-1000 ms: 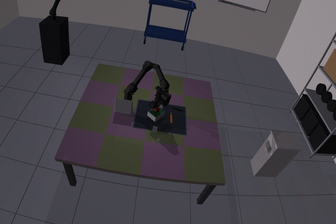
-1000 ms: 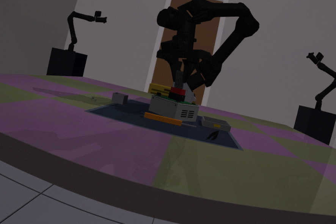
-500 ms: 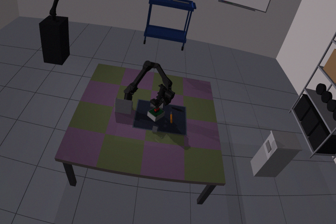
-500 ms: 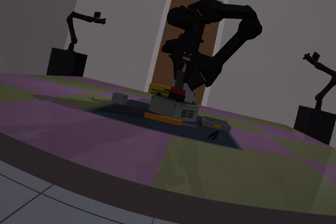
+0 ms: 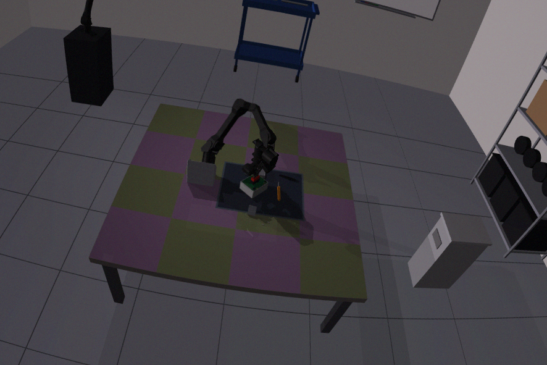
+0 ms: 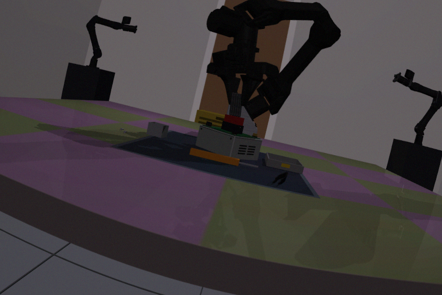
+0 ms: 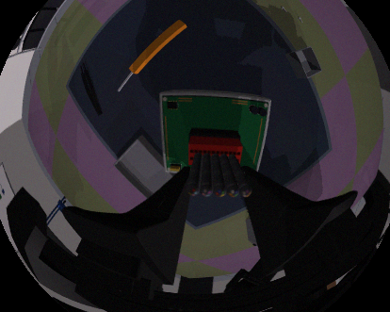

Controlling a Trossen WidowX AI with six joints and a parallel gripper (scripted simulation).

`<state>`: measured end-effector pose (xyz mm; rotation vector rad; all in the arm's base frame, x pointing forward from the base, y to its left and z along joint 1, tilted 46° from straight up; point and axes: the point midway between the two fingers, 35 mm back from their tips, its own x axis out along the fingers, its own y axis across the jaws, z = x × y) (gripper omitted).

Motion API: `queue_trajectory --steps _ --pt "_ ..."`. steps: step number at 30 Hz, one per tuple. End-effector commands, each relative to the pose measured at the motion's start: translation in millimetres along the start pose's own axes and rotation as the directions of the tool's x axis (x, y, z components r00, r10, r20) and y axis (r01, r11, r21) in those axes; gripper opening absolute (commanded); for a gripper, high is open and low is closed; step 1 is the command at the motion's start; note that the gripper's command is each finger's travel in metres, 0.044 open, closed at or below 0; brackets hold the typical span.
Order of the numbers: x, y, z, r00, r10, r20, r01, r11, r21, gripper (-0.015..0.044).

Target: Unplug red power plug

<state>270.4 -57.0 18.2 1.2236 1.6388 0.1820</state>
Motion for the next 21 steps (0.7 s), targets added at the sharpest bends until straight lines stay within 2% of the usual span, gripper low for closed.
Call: queue_trajectory --steps 1,13,17,21 --pt "-13 -8 0 0.999 0.037 0.027 -0.037 0.999 0.020 0.0000" --pt "-14 15 0 0.975 -0.222 0.020 0.222 0.975 0.025 0.0000" --pt "-15 16 0 0.975 -0.223 0.020 0.222 0.975 0.025 0.0000" --pt "-16 8 0 0.990 -0.141 0.023 0.140 0.990 0.024 0.0000"
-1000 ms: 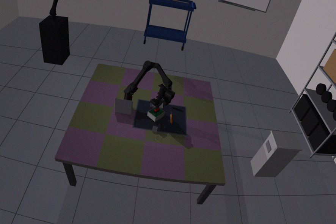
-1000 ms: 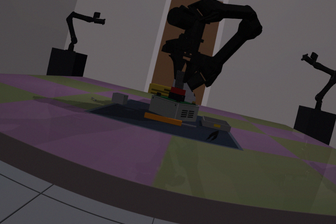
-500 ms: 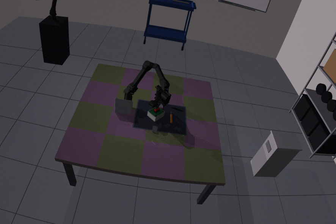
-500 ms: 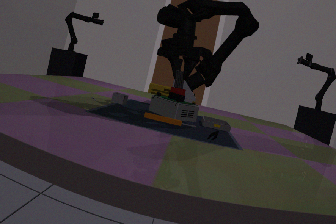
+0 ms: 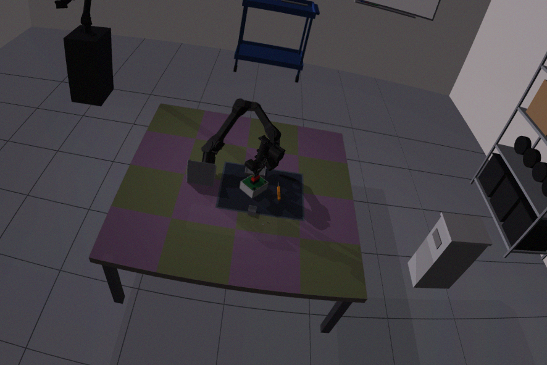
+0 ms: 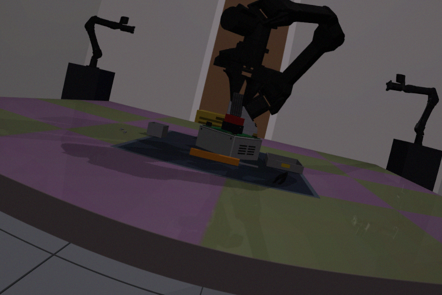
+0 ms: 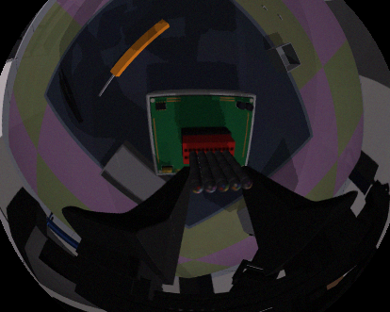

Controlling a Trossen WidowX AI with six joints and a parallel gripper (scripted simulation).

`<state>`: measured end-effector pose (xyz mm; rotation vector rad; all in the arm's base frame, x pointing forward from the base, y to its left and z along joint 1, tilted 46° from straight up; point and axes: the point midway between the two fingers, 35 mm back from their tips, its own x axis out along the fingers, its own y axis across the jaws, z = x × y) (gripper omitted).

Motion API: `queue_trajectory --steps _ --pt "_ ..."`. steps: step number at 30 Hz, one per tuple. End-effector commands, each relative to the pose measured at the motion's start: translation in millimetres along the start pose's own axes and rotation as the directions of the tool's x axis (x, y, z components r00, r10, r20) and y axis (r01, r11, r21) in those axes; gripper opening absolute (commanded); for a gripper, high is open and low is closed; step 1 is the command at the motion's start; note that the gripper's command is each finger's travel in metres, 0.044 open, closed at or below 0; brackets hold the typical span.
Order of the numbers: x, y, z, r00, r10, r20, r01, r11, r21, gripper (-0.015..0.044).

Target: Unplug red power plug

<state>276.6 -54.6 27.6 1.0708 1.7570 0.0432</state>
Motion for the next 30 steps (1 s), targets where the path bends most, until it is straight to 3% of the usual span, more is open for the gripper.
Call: queue_trajectory --steps 1,9,16,27,30 --pt "-11 -7 1 0.996 0.085 0.028 -0.085 0.996 0.001 0.0000" --pt "-12 -21 1 0.972 0.234 0.028 -0.234 0.972 -0.002 0.0000" --pt "-14 -9 1 0.995 0.098 0.028 -0.098 0.995 0.001 0.0000" --pt "-24 -10 0 0.995 0.098 0.028 -0.098 0.995 0.001 0.0000" --pt "-12 -9 1 0.995 0.099 0.028 -0.099 0.995 0.001 0.0000"
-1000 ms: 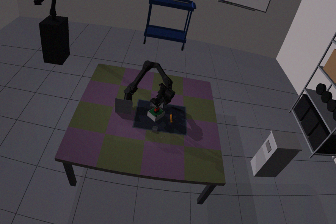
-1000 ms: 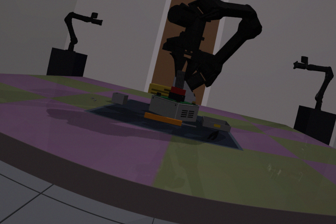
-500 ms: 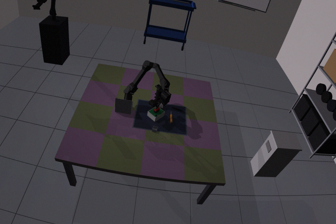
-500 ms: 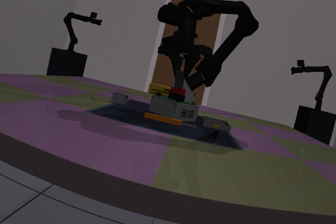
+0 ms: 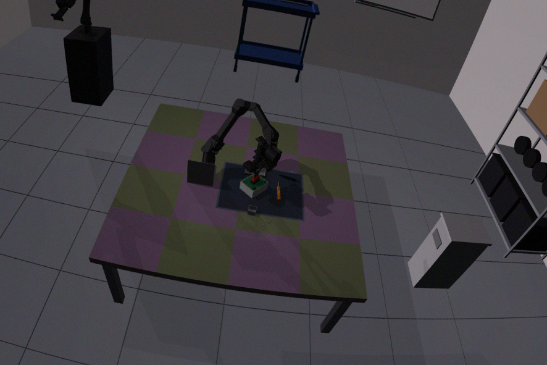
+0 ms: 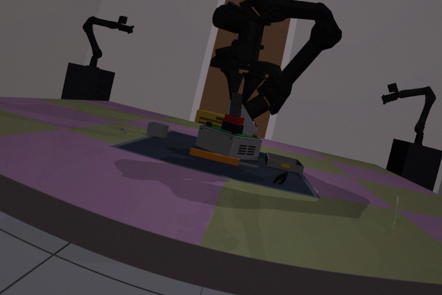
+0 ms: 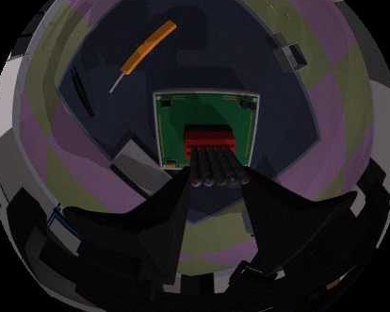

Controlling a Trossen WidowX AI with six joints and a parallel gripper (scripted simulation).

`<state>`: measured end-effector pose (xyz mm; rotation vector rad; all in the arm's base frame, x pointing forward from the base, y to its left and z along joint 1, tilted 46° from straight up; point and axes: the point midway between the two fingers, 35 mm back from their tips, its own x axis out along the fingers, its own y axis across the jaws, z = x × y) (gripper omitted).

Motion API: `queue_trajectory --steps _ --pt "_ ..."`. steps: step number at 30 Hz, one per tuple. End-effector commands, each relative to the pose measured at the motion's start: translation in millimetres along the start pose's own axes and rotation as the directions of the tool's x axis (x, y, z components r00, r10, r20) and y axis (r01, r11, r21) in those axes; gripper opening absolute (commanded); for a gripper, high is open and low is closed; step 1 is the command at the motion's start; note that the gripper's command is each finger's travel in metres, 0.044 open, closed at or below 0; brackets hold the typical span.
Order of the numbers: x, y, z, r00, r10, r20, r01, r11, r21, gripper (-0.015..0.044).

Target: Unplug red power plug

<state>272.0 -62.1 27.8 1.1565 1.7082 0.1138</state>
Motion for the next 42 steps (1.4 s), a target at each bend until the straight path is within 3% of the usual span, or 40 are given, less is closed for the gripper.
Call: queue_trajectory --steps 1,5,15,33,42 --pt "-4 -1 1 0.999 -0.002 0.036 0.002 1.000 0.005 0.0000" --pt "7 -1 1 0.999 -0.002 0.036 0.001 1.000 0.005 0.0000" --pt "7 -1 1 0.999 -0.002 0.036 0.001 1.000 0.005 0.0250" --pt "24 0 2 0.999 -0.001 0.035 0.001 1.000 0.005 0.0250" --pt "24 0 2 0.999 -0.001 0.035 0.001 1.000 0.005 0.0013"
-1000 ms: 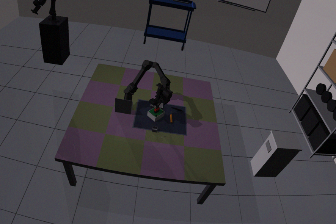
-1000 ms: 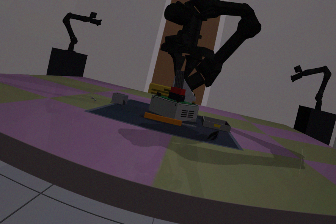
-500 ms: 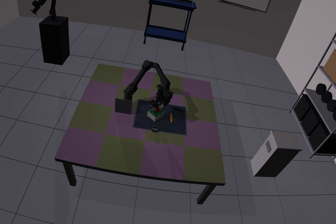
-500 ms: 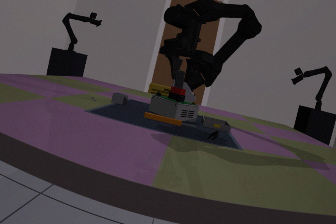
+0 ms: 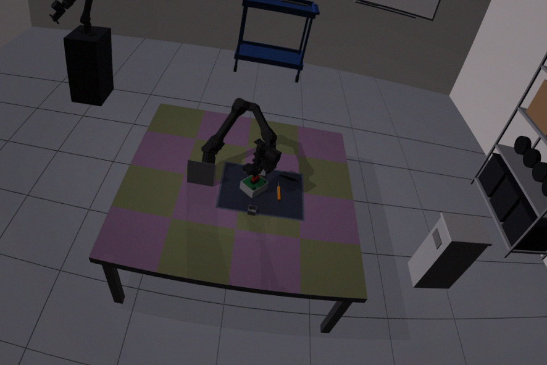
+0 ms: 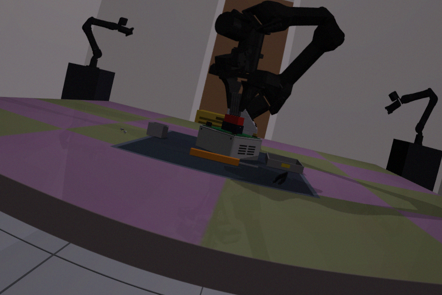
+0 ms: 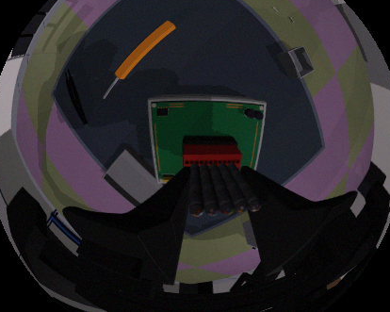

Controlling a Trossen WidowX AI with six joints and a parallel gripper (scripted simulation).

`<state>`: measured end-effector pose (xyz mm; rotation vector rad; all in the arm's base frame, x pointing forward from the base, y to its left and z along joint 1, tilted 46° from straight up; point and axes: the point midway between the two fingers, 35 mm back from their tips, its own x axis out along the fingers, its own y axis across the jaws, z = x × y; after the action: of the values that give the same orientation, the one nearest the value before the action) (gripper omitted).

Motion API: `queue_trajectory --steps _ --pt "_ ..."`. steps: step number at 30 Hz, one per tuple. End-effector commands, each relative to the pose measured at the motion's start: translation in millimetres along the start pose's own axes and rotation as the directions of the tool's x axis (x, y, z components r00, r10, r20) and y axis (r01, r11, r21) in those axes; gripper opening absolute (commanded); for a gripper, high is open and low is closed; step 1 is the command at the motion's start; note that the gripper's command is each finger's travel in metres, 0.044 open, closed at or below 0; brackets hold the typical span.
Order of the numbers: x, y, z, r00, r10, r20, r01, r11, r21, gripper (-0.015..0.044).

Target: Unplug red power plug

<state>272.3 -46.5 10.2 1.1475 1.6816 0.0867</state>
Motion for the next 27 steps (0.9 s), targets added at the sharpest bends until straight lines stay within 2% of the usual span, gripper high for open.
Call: queue_trajectory --steps 1,15,23,27 --pt "0 1 0 1.000 0.006 0.000 -0.006 1.000 0.003 0.0000" --pt "-8 1 0 1.000 0.003 0.000 -0.003 1.000 0.003 0.0000" --pt "-16 9 0 0.996 -0.084 0.000 0.084 0.996 0.003 0.0000" --pt "-16 3 0 1.000 -0.020 0.000 0.020 1.000 0.003 0.0000"
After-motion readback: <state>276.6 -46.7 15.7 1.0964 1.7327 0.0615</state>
